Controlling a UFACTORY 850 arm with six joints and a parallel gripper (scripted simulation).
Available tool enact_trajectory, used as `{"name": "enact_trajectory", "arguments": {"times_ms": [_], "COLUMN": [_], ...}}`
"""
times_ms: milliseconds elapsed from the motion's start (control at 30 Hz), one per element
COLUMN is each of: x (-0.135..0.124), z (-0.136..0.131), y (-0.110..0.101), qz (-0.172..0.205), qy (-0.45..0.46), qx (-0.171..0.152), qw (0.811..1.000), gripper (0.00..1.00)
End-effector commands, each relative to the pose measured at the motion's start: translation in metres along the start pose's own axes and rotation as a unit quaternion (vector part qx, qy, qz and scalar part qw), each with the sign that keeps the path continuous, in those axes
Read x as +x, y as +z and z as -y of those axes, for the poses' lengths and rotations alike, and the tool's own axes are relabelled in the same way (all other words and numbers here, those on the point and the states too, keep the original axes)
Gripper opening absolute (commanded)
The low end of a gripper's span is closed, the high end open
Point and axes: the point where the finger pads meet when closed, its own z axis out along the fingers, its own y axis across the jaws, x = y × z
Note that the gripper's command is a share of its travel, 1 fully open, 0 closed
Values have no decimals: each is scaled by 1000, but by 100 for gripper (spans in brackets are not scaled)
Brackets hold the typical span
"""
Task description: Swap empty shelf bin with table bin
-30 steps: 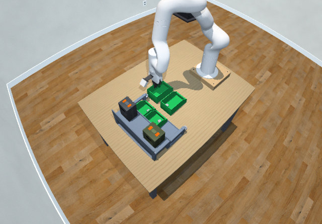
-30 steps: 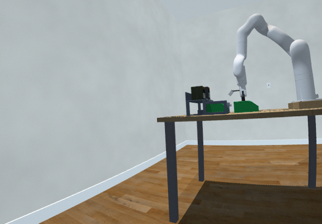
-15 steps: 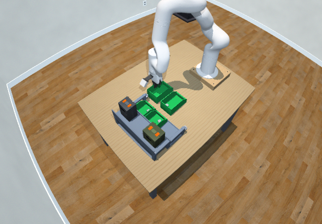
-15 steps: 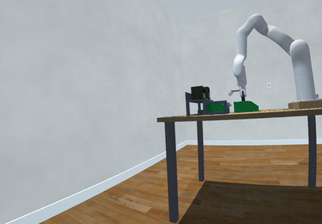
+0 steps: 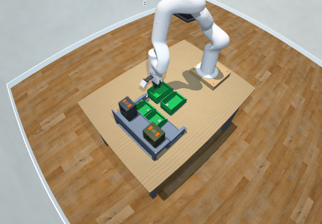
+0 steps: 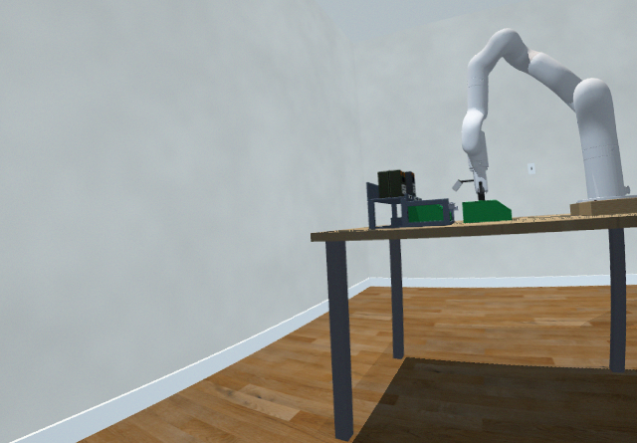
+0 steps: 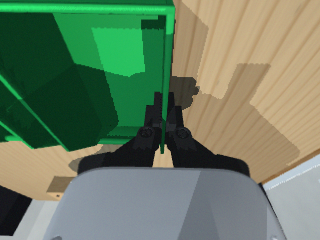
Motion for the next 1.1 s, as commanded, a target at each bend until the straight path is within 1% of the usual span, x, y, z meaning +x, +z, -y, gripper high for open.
{"name": "enact_trajectory", "arguments": {"times_ms": [0,333,367,1067], "x": [1,1,1,1], "z": [0,0,0,0], "y": [1,1,1,1], "qz": [-1,-1,-1,-1], "qy": [0,0,0,0], "qx": [0,0,0,0], "qw": [1000,1000,1000,1000], "gripper": [0,0,26,26]}}
